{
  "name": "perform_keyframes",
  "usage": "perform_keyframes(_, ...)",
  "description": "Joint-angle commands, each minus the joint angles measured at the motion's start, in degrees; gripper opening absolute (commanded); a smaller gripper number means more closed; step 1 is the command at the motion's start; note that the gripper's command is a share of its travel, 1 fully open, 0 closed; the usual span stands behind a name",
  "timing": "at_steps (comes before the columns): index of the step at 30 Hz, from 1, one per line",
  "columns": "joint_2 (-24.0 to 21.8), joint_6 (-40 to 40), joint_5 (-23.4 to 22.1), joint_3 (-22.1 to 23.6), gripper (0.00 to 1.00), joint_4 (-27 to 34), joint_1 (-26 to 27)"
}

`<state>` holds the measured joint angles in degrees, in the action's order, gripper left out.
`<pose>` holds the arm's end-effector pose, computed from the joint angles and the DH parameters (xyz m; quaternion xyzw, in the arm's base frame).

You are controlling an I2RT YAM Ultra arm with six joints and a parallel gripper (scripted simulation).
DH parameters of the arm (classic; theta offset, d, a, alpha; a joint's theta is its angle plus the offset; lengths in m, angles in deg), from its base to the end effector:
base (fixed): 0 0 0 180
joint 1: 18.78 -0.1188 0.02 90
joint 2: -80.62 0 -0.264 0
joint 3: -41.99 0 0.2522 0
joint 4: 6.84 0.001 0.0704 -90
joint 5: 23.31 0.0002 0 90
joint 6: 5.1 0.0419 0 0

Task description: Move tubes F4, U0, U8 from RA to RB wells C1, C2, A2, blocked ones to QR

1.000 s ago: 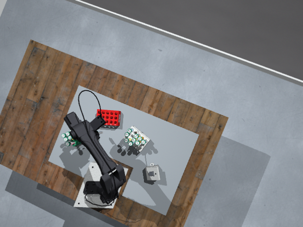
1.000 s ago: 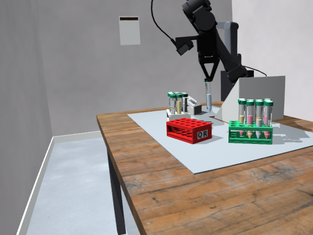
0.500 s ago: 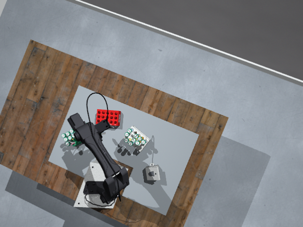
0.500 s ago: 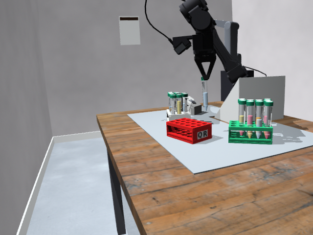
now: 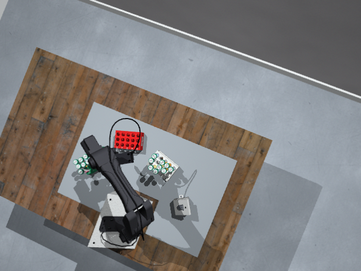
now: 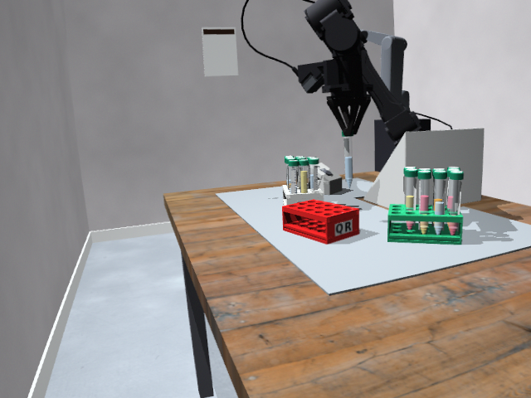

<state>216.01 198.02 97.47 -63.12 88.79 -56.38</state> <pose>0.3002 0.2054 0.0910 0.4970 0.7752 -0.3514 0.1691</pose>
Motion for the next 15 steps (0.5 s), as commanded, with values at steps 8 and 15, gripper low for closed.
perform_keyframes(8,-7.7,1.2,2.3,6.4,0.00,0.6,1.0)
perform_keyframes(15,-11.0,0.2,2.8,9.0,0.00,1.1,2.6)
